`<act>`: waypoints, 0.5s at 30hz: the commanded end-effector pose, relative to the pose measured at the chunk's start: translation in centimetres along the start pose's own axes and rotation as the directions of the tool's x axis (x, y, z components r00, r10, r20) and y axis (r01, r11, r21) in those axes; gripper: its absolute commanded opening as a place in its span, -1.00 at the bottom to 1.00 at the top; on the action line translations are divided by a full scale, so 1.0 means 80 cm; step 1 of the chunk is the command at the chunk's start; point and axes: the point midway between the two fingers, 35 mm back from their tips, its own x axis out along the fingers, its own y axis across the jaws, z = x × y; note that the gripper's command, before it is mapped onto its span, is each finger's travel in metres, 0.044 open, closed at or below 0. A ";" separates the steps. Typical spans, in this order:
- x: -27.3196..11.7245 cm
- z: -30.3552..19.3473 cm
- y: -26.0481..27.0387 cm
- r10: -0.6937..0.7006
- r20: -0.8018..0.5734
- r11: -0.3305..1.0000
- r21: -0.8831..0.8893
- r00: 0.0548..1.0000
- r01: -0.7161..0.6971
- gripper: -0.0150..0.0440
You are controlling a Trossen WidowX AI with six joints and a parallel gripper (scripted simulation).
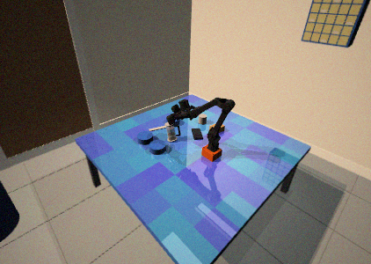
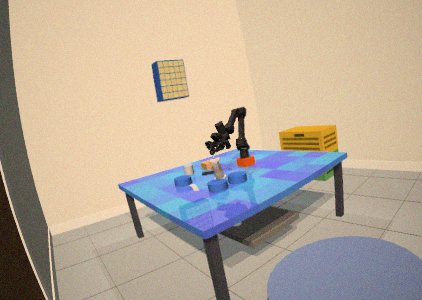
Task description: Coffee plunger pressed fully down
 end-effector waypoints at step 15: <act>0.013 -0.023 0.000 0.001 -0.071 1.000 -0.007 0.997 -0.001 -0.08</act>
